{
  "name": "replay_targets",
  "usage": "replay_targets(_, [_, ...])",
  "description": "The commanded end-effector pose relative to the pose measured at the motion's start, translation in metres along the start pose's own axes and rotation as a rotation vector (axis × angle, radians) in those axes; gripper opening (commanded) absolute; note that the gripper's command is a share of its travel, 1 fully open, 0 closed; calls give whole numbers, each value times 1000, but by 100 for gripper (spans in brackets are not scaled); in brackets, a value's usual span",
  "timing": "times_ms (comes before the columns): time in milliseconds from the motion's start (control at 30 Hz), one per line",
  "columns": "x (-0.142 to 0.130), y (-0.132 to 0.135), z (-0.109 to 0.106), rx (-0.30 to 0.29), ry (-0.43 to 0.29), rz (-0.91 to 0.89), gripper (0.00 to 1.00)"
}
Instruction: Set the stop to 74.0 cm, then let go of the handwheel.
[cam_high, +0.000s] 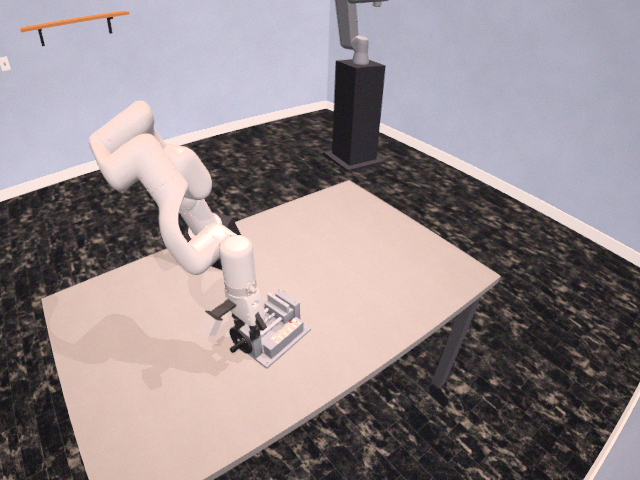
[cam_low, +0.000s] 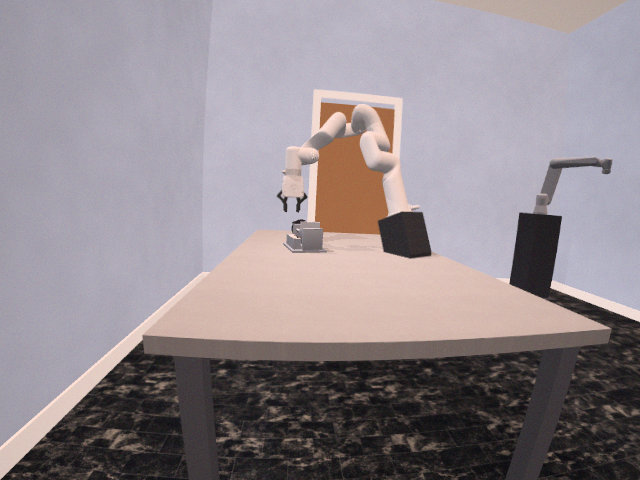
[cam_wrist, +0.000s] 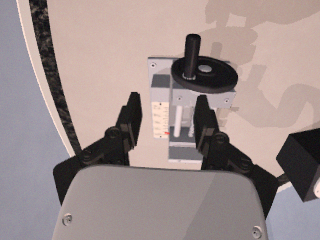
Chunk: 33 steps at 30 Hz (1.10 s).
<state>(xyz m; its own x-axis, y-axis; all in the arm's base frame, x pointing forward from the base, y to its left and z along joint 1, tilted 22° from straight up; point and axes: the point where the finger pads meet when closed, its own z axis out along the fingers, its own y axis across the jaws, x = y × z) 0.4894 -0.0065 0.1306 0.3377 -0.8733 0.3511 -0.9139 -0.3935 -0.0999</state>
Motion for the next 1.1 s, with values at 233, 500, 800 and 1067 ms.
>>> replay_targets(233, [0, -1, -1, 3, 1, -1, 57])
replay_targets(500, [0, -1, -1, 3, 1, -1, 57])
replay_targets(800, [8, 4, -1, 3, 1, -1, 57])
replay_targets(1067, [36, 24, -1, 3, 1, -1, 57])
